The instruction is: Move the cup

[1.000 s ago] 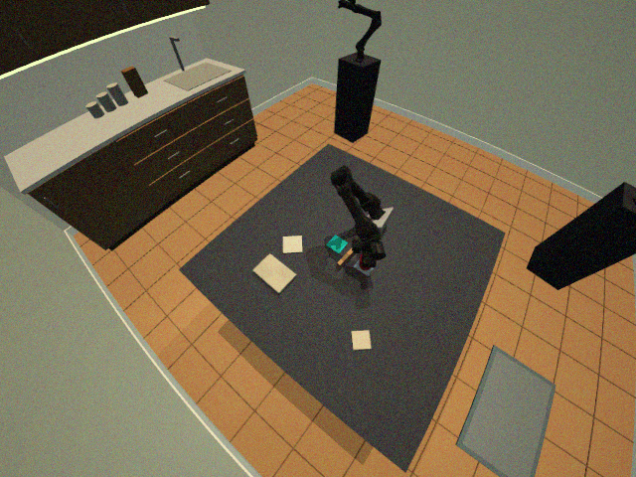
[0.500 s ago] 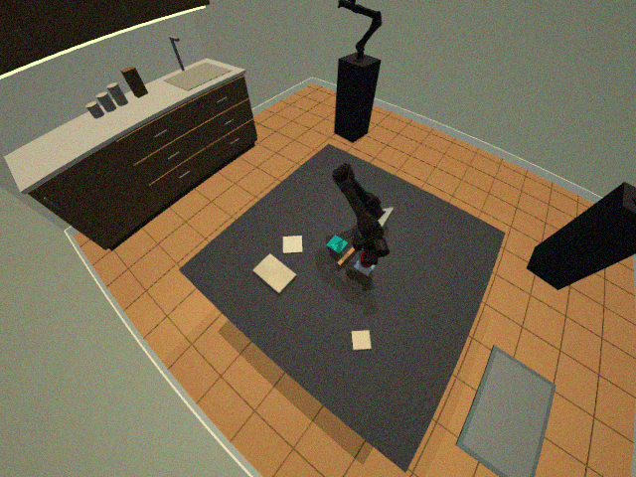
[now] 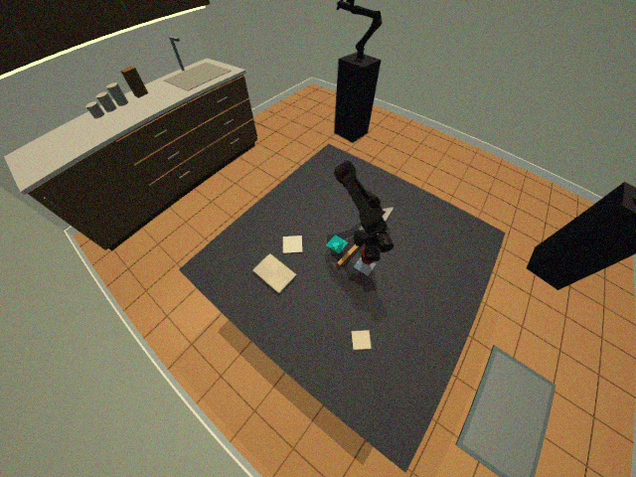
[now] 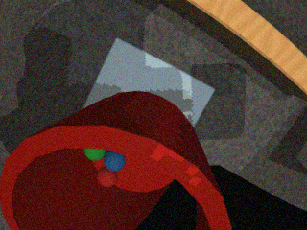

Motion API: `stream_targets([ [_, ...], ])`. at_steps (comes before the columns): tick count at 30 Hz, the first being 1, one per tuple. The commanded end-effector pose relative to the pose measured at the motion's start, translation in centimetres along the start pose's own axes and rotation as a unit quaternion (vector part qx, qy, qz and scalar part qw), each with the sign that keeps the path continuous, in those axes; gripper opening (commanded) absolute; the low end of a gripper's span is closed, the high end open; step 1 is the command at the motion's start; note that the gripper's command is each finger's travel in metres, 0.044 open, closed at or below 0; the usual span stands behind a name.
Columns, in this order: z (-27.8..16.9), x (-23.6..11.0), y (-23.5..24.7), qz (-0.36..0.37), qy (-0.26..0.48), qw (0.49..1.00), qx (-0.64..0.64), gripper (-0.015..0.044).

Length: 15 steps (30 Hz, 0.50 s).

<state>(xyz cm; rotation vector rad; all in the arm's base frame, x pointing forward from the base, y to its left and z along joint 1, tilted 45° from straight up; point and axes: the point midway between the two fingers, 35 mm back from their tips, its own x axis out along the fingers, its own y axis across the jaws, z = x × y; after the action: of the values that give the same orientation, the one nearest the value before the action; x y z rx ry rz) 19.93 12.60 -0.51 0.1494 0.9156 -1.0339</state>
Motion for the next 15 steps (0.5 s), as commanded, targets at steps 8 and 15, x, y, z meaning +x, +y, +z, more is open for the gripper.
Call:
stream_targets([
  [8,0.01,-0.13,0.01,0.001,0.0,1.0,0.0,0.0],
  [15,0.01,-0.13,0.01,0.001,0.0,1.0,0.0,0.0],
])
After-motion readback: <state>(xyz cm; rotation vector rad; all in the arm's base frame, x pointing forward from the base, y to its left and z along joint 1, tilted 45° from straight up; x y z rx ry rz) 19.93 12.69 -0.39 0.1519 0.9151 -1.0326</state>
